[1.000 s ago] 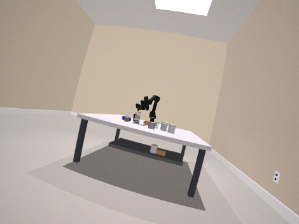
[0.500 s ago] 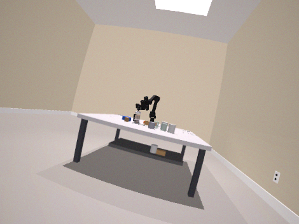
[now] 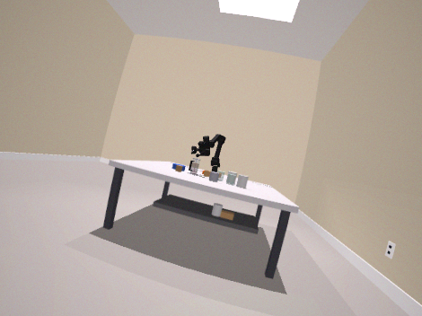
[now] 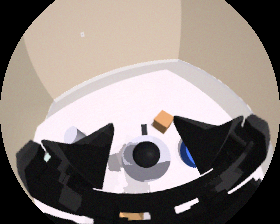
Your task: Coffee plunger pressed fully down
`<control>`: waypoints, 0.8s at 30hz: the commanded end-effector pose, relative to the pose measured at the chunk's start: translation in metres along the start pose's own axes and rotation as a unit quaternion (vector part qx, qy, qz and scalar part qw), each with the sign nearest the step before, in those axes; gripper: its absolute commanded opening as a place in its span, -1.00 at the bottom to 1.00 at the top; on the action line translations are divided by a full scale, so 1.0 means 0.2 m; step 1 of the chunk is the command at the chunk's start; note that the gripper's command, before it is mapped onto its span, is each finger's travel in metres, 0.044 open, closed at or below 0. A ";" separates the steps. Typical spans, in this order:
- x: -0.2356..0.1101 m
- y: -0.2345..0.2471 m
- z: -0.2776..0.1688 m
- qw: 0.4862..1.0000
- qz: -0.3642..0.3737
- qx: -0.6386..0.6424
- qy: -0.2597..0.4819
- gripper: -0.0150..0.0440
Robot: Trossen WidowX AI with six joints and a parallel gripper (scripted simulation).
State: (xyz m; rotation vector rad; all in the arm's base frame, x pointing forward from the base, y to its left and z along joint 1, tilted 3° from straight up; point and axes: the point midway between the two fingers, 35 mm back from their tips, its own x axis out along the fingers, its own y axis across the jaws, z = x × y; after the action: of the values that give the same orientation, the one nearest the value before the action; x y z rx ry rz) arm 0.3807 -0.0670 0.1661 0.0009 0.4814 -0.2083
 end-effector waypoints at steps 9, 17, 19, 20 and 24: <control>-0.29 0.01 0.25 1.000 0.002 -0.004 0.008 1.00; -0.32 0.01 0.26 1.000 0.002 -0.005 0.009 1.00; -0.32 0.01 0.26 1.000 0.002 -0.005 0.009 1.00; -0.32 0.01 0.26 1.000 0.002 -0.005 0.009 1.00; -0.32 0.01 0.26 1.000 0.002 -0.005 0.009 1.00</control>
State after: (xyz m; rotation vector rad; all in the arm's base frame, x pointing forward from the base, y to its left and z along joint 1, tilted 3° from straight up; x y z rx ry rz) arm 0.3503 -0.0538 0.2389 -0.0106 0.5044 -0.1974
